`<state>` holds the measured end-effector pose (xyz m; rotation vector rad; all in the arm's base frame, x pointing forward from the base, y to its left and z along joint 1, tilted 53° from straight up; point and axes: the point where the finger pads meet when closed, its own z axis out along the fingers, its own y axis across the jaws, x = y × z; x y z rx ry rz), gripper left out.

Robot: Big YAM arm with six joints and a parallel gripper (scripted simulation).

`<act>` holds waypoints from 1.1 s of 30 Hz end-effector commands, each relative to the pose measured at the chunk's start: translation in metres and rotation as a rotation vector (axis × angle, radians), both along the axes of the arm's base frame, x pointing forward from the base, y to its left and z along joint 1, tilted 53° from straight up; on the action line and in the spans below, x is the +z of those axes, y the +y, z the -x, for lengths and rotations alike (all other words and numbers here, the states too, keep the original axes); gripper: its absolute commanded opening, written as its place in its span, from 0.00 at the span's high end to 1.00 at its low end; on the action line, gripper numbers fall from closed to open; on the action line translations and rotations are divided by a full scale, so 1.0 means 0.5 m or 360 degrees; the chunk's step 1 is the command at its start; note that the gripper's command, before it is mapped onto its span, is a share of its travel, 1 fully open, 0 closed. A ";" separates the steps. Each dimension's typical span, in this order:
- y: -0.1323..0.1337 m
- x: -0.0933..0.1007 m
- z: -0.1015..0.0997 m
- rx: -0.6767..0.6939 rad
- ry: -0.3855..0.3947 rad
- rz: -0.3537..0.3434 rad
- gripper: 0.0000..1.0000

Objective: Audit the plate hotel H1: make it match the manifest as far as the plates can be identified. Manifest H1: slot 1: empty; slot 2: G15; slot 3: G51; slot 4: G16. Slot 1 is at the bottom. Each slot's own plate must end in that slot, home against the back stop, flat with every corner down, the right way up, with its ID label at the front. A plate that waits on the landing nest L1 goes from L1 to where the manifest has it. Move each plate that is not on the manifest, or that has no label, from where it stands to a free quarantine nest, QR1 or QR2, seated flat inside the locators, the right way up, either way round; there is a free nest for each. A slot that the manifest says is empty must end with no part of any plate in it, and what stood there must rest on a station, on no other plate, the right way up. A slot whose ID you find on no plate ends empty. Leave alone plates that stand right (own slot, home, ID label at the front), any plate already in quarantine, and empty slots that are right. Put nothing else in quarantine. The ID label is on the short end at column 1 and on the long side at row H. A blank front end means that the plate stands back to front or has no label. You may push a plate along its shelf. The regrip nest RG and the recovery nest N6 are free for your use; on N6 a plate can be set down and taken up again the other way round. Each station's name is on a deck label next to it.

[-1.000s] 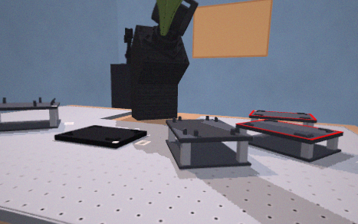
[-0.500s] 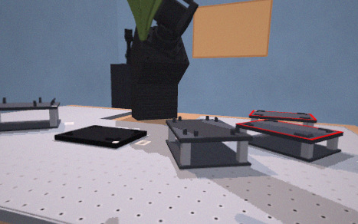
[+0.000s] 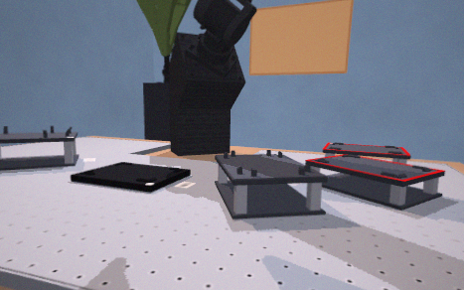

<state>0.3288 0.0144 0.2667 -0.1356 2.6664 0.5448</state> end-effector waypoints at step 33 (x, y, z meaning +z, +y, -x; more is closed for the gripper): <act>-0.127 -0.132 0.081 -0.0163 -0.0229 -0.0268 1.00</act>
